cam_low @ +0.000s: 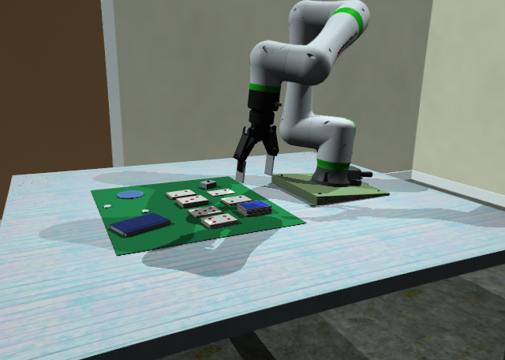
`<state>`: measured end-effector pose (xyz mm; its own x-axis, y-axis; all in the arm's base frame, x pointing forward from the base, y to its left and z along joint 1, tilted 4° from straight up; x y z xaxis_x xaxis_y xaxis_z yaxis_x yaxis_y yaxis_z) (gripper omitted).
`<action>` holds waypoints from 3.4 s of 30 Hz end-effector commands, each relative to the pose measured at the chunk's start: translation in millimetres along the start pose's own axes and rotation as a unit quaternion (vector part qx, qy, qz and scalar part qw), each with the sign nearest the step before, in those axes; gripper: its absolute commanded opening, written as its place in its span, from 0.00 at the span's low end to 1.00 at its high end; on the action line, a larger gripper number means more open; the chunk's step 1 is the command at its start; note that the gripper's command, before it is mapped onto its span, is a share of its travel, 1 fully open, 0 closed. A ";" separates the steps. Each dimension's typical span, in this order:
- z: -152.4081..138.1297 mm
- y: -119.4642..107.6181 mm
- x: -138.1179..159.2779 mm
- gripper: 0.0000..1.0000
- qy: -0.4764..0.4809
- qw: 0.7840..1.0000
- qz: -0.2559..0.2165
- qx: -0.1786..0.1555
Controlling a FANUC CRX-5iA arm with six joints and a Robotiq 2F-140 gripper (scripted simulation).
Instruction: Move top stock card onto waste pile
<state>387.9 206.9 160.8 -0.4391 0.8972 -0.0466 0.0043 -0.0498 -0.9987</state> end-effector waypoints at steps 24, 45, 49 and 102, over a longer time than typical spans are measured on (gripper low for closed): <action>-4.2 17.6 -5.2 0.50 -0.529 0.848 -0.045 0.000; -4.3 53.1 -1.9 0.50 -0.539 0.841 -0.048 0.000; -4.2 55.1 -1.7 0.50 -0.539 0.841 -0.048 0.000; -4.2 55.5 -1.6 0.50 -0.539 0.841 -0.048 0.000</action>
<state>392.5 204.5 105.2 -0.9967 -0.0219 0.0787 -0.0788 0.0001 -0.9969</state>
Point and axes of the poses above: the point where the finger pads meet when closed, its own y axis out along the fingers, its own z axis across the jaws, x = y × z, the point moved 9 cm from there along -y, back along the fingers, and after that the axes turned 8 degrees about y, right-handed, at the moved point
